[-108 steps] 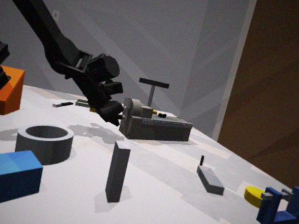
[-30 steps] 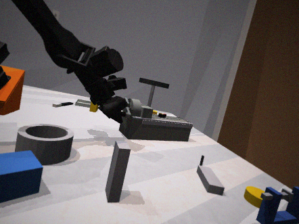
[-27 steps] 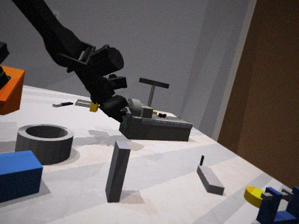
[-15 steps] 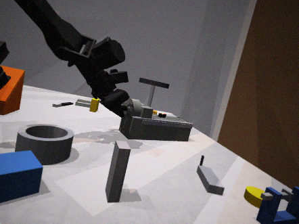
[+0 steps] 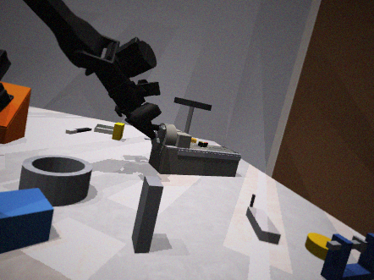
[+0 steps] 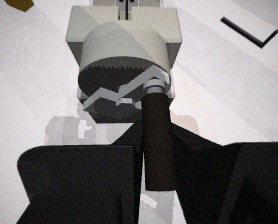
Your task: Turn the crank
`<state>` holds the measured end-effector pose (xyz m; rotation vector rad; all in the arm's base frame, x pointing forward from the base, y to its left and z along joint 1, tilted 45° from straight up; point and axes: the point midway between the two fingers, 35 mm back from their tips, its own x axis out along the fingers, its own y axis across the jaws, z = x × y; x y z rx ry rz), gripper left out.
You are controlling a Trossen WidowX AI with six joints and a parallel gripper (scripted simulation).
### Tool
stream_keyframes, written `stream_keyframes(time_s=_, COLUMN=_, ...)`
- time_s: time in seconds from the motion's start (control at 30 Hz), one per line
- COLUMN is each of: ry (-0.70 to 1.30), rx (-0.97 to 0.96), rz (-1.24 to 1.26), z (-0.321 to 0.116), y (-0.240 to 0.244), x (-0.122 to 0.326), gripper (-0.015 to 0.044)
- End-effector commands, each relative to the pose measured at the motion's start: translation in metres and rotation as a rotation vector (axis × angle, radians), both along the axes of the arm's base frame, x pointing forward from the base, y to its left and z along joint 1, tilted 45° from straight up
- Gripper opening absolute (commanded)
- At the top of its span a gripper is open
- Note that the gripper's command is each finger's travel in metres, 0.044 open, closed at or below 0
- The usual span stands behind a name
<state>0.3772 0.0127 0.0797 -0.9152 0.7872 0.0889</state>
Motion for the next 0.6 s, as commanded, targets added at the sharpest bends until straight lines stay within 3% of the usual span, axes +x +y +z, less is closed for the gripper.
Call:
stream_keyframes(time_s=0.0, ry=0.001, rx=0.005, rz=0.012, z=-0.0008, y=0.0089, x=-0.0039, gripper=0.0000)
stream_keyframes(time_s=0.57, ry=0.002, rx=0.005, rz=0.012, z=-0.0077, y=0.0176, x=-0.0090, gripper=0.0000)
